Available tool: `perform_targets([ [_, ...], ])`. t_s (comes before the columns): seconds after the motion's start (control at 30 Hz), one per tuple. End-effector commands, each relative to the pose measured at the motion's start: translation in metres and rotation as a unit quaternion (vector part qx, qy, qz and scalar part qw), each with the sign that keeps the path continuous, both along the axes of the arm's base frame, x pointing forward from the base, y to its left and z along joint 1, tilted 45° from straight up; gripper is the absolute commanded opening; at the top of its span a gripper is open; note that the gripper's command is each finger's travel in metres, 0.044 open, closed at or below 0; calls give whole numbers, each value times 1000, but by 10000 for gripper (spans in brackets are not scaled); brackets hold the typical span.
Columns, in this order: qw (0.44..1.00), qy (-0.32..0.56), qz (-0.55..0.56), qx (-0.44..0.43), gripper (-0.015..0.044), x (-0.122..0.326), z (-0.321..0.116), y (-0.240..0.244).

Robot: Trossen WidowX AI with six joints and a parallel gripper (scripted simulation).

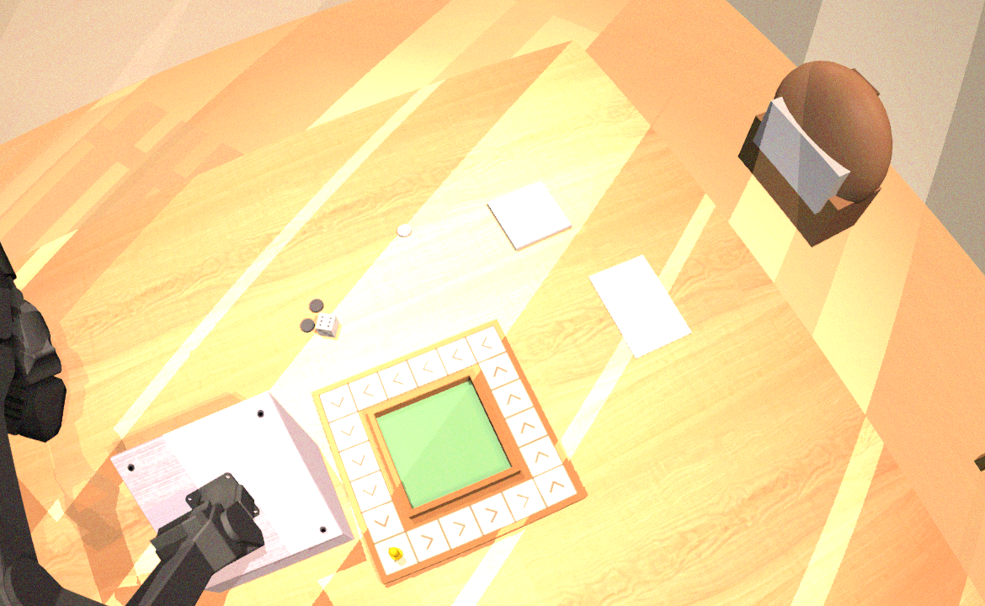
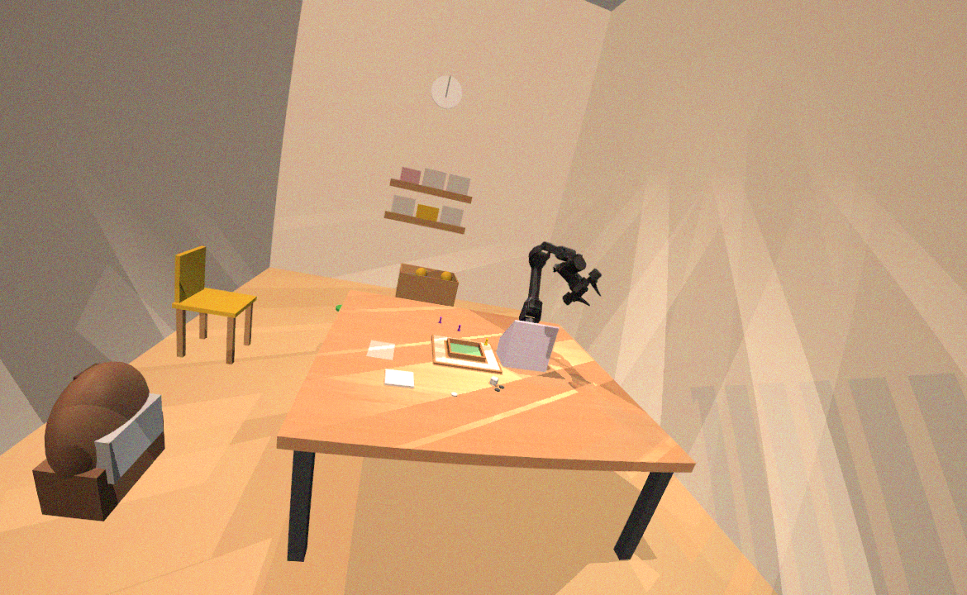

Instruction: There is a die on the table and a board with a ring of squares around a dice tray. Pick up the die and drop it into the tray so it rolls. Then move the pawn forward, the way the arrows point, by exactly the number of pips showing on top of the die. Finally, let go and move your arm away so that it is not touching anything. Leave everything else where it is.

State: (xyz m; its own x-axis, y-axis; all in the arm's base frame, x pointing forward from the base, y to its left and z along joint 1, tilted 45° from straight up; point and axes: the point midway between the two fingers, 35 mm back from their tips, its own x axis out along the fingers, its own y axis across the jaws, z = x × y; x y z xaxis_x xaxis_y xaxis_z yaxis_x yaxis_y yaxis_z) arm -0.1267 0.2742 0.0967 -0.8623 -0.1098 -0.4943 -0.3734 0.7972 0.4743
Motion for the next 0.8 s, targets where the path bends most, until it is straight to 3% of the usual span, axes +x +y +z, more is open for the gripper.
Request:
perform_targets([
  [0.0, 988, -105, -65, -93, 275, 49, -56, 14],
  [0.17, 945, -218, -143, -198, 275, 113, -118, 13],
  [0.37, 855, -340, -230, -318, 275, 190, -184, -14],
  [0.77, 566, -543, -353, -510, 275, 314, -288, -142],
])
